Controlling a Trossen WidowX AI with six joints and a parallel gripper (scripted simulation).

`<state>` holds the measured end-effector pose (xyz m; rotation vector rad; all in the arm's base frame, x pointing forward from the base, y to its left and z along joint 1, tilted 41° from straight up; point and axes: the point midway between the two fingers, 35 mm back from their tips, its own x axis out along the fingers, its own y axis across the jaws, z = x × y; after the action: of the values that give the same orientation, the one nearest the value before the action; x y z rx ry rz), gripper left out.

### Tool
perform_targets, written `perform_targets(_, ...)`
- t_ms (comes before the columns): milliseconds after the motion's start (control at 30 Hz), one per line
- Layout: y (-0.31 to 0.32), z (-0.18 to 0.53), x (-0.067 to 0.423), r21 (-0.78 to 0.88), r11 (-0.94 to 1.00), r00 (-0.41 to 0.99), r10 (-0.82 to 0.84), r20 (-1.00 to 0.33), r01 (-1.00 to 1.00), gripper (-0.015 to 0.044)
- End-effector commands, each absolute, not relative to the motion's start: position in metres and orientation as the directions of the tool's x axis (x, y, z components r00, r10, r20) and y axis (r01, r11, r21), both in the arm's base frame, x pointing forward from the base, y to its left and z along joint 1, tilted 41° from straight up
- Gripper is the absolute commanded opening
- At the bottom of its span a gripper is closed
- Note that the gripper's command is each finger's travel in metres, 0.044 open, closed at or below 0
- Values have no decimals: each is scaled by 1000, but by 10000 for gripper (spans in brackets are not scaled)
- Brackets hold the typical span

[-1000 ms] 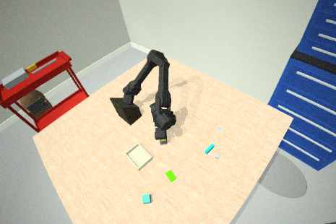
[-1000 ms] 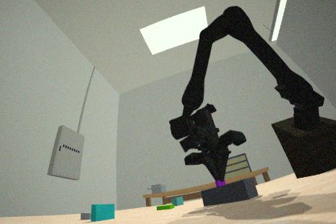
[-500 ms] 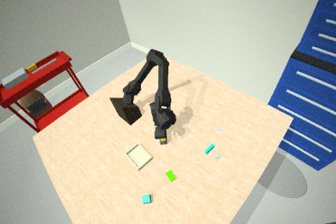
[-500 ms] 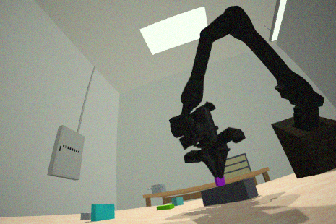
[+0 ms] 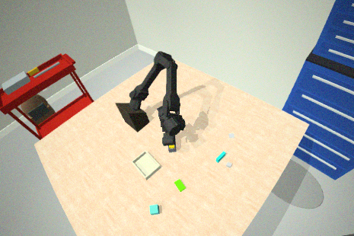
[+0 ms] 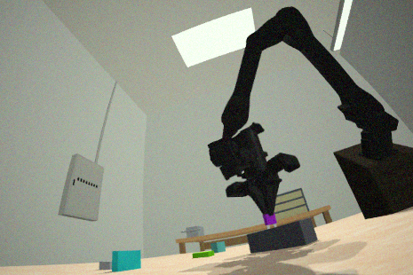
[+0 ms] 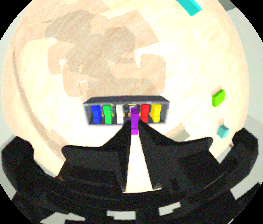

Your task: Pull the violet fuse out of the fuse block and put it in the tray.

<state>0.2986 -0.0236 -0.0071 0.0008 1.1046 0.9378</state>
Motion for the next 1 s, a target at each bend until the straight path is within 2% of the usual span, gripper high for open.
perform_targets(0,-25,-5,298,430,631,121,640,-759,-646,0)
perform_targets(967,-46,13,295,430,632,121,639,-760,-645,0)
